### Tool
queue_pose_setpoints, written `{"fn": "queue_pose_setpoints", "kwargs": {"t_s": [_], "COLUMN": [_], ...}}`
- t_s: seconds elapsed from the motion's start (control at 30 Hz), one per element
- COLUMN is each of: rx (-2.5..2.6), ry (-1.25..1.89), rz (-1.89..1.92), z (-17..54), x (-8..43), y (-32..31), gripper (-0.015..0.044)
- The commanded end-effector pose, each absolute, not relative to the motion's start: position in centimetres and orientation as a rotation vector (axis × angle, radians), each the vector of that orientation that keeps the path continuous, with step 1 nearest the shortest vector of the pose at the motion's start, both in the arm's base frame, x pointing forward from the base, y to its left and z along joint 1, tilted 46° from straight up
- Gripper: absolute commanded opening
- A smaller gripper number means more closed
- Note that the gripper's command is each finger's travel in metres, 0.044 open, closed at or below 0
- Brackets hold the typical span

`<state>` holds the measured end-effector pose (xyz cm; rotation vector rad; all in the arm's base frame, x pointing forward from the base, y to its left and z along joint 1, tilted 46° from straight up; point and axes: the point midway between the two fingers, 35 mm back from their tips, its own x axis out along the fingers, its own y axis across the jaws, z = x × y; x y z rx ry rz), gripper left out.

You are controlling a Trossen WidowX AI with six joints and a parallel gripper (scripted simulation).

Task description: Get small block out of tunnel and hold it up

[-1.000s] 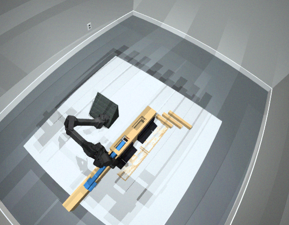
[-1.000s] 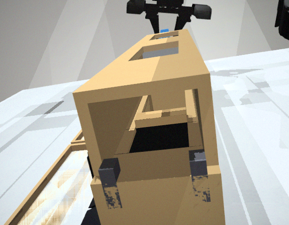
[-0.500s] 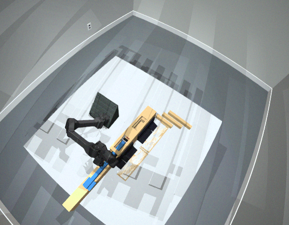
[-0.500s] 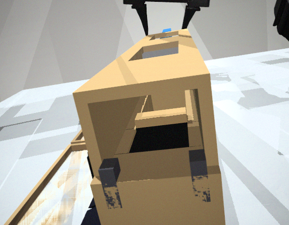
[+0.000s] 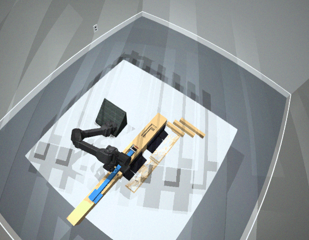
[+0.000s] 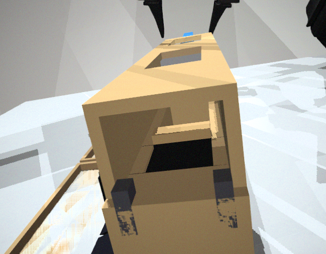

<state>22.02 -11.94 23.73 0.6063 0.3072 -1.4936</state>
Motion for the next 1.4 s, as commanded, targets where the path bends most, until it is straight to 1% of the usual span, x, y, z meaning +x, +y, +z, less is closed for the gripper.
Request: {"fn": "queue_pose_setpoints", "kwargs": {"t_s": [0.0,0.6,1.07,1.17,1.23,1.37], "rx": [0.602,0.601,0.597,0.597,0.598,0.602], "ry": [0.304,0.301,0.299,0.299,0.299,0.303], "rz": [-1.495,-1.494,-1.499,-1.499,-1.499,-1.5], "z": [23.4,21.4,21.7,21.7,21.8,22.3], "x": [22.0,21.7,21.8,21.8,21.8,21.7], "y": [-12.2,-14.3,-14.1,-14.1,-14.2,-14.8], "gripper": [0.044,0.044,0.0072,0.0052,0.0,0.0]}}
